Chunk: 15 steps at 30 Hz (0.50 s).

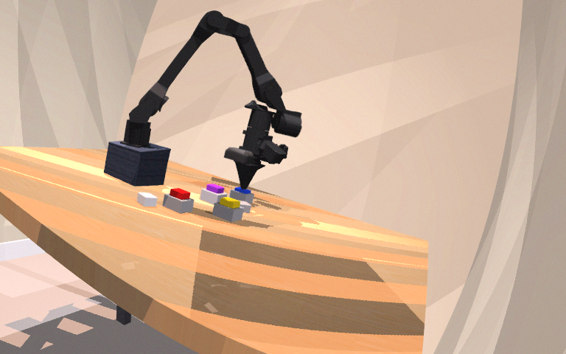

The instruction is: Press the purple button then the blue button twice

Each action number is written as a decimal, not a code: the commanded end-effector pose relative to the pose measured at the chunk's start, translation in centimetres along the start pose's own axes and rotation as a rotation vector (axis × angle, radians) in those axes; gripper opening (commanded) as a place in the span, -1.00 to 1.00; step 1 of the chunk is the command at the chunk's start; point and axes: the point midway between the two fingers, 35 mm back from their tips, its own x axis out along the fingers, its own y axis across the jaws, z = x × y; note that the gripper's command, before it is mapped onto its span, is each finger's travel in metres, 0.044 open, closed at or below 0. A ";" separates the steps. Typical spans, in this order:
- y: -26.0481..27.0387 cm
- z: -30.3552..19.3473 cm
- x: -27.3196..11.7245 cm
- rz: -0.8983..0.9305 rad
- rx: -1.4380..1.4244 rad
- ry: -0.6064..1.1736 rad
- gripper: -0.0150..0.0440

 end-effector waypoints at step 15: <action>0.0 -0.1 -3.2 0.001 -0.002 0.004 -0.42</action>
